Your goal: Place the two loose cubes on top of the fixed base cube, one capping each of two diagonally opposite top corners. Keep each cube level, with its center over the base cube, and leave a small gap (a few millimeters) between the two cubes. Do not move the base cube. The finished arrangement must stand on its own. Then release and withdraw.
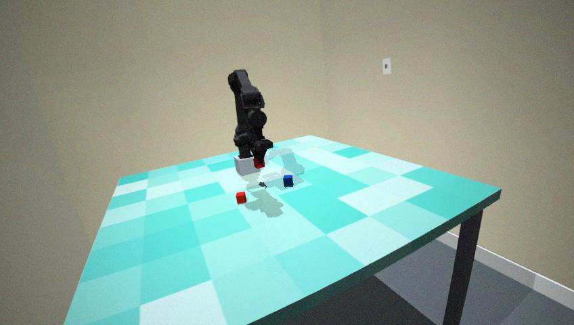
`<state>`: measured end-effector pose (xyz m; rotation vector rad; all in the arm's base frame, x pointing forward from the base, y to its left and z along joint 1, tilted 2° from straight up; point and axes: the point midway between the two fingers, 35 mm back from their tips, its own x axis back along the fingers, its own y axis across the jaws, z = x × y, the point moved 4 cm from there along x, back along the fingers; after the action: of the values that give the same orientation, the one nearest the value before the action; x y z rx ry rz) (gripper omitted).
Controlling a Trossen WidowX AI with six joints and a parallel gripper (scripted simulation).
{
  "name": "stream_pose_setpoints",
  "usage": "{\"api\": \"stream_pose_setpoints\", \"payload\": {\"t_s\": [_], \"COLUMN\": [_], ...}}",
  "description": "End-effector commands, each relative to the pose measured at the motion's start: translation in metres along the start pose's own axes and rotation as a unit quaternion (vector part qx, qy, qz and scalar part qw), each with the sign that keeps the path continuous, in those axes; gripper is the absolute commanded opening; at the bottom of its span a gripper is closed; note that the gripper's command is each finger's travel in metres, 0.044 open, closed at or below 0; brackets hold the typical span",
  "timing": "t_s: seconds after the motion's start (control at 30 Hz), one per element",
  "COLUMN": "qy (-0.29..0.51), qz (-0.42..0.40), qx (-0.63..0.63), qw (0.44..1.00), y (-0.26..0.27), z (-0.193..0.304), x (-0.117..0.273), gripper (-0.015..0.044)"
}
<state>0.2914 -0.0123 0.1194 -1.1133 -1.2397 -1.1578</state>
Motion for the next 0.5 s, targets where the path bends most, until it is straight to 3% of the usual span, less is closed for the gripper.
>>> {"api": "stream_pose_setpoints", "payload": {"t_s": [0.0,0.47], "qy": [0.001,0.003], "qz": [-0.001,-0.001], "qx": [0.007,0.041], "qw": [1.000,0.999], "y": [0.002,0.010], "z": [0.009,0.049], "x": [-0.003,-0.021], "gripper": [0.0105,0.0105]}}
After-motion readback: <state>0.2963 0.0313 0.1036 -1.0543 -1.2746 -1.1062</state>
